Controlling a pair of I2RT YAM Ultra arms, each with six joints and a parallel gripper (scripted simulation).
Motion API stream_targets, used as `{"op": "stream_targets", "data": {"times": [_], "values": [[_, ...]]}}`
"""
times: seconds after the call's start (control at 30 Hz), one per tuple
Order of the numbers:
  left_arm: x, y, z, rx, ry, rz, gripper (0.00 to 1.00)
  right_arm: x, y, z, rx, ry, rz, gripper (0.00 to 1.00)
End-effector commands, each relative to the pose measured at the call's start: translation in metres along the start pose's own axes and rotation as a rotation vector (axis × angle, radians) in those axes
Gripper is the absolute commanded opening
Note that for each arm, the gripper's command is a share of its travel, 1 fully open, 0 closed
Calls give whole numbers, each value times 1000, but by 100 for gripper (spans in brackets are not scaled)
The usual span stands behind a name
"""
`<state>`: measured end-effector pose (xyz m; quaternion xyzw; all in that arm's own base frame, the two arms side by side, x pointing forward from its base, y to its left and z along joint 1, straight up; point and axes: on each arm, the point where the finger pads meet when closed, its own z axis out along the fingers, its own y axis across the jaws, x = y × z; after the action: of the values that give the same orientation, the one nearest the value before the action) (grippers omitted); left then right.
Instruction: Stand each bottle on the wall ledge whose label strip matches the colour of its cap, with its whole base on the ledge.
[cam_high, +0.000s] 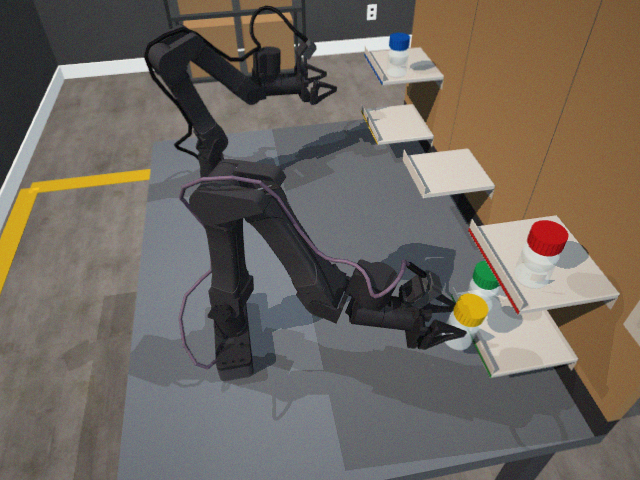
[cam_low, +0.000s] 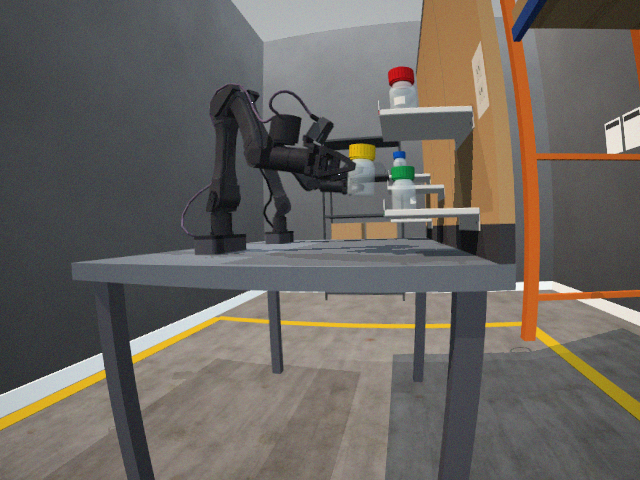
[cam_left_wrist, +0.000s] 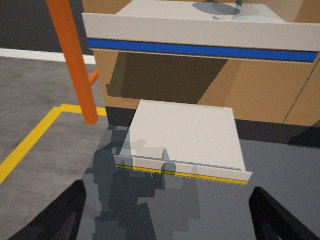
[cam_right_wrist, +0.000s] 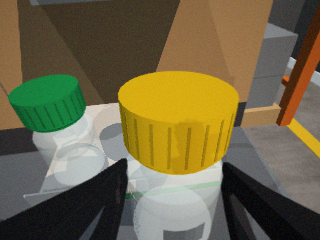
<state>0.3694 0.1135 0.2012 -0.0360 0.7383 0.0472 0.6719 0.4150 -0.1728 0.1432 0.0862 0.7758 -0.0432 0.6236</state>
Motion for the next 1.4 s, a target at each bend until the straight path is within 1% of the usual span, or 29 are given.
{"op": "stream_targets", "data": {"times": [0.0,0.23,0.27,0.37,0.47,0.57,0.63,0.67,0.73,1.07,1.1,1.2,1.3,1.37], "values": [[-9,0,-2,2,-27,18,100,-34,1,-13,-9,-112,-45,49],[-9,0,-2,2,-27,18,100,-35,2,-22,-12,-121,-49,49],[-9,0,-2,2,-27,18,100,-42,2,-24,-15,-140,-57,49],[-9,0,-2,2,-27,18,100,-31,2,-28,-13,-110,-44,49],[-9,0,-2,2,-27,18,100,-35,2,-32,-15,-129,-53,49],[-9,0,-2,2,-27,18,100,-42,2,-33,-16,-145,-59,49],[-9,0,-2,2,-27,18,100,-41,2,-34,-16,-145,-59,49],[-9,0,-2,2,-27,18,100,-32,3,-36,-16,-120,-49,49],[-9,0,-2,2,-27,18,100,-37,2,-35,-16,-130,-53,49],[-9,0,-2,2,-27,18,100,-35,3,-36,-17,-127,-52,49],[-3,-2,-5,8,-7,19,100,-34,3,-34,-15,-124,-47,49],[4,-6,-5,-7,28,15,100,-34,3,-34,-15,-124,-47,49],[9,-22,-8,5,62,18,100,-34,3,-34,-15,-124,-47,49],[9,-22,-8,5,62,18,100,-34,3,-34,-15,-124,-47,49]]}}
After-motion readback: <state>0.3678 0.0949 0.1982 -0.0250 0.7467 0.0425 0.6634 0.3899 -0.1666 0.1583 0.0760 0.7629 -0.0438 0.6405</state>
